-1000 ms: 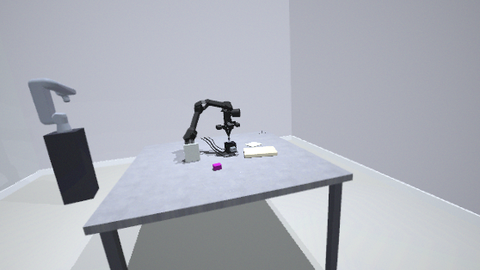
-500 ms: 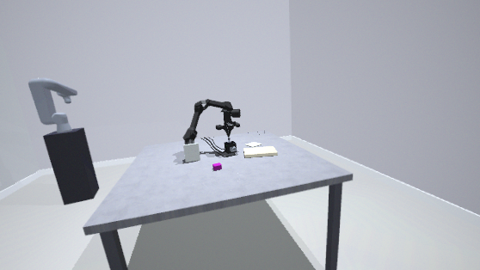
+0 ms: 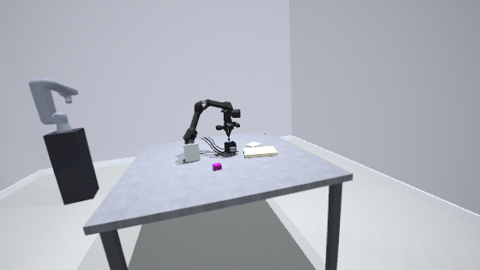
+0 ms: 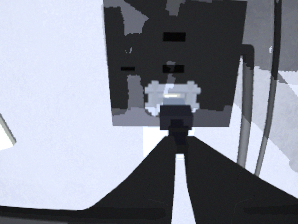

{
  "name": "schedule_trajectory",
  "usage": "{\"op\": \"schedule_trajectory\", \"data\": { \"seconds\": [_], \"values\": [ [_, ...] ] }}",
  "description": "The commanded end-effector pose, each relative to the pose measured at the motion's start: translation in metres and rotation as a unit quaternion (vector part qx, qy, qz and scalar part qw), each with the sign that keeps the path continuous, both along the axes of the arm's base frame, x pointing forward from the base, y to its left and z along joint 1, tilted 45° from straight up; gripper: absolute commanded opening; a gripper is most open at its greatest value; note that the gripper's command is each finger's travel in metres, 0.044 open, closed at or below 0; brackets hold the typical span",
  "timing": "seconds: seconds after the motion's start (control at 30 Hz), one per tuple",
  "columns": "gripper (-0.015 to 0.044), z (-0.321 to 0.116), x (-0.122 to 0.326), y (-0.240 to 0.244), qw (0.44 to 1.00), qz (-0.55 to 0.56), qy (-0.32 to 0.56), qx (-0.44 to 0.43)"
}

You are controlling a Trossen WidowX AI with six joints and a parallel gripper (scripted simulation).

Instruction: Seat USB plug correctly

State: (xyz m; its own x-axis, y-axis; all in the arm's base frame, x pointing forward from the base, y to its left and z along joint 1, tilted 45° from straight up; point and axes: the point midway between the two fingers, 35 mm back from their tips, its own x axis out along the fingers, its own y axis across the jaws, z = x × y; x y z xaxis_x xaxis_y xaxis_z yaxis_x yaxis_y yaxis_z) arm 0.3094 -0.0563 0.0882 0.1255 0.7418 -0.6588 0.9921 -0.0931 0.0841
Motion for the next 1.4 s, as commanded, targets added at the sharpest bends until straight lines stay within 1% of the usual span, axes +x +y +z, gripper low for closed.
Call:
{"op": "schedule_trajectory", "data": {
  "seconds": [0.0,1.37],
  "values": [
    [0.0,-0.0005,0.0003,0.0014,1.0,-0.002,0.002,0.002],
    [0.0,-0.0039,0.001,0.0048,1.0,-0.002,0.002,0.002]
  ]
}}
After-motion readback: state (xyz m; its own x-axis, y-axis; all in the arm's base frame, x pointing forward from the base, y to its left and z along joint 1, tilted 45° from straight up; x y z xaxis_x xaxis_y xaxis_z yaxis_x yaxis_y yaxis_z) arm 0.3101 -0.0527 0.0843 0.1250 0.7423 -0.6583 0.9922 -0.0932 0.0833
